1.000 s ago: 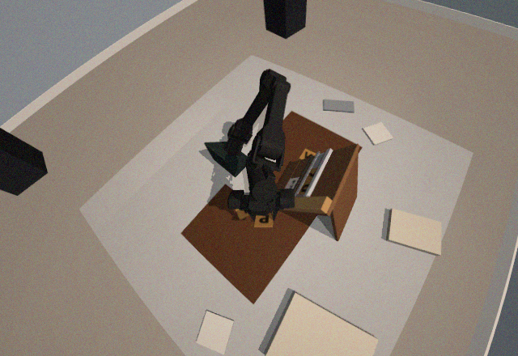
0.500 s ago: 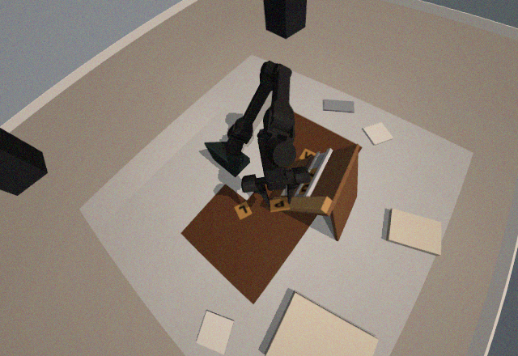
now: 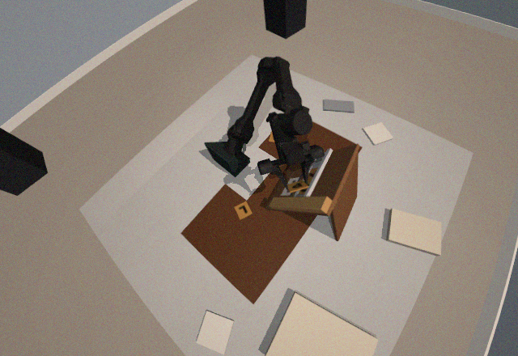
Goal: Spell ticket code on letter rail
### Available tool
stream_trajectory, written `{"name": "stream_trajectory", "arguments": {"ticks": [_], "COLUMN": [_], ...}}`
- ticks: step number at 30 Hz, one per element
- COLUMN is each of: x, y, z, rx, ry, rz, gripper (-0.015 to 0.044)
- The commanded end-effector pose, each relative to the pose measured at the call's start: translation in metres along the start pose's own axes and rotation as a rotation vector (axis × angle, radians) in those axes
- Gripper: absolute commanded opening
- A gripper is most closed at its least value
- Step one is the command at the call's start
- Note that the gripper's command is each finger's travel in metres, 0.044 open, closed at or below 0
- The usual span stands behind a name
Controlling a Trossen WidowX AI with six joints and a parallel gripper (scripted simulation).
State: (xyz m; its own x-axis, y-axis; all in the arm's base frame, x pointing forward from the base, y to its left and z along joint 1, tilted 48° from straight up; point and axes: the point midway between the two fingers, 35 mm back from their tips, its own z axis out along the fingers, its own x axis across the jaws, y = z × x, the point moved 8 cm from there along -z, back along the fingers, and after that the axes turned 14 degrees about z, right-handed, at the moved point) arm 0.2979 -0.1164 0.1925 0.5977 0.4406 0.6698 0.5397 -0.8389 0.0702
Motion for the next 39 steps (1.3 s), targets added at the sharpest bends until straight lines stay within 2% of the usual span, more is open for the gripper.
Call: {"name": "stream_trajectory", "arguments": {"ticks": [1,12,39], "x": [0.013,0.034,0.080], "y": [-0.016,-0.055,-0.159], "z": [-0.008,-0.031,-0.095], "rx": [-0.005,-0.032,0.013], "ry": [0.042,0.107,0.489], "rz": [-0.039,-0.097,-0.435], "gripper": [0.0000,0.0000,0.0000]}}
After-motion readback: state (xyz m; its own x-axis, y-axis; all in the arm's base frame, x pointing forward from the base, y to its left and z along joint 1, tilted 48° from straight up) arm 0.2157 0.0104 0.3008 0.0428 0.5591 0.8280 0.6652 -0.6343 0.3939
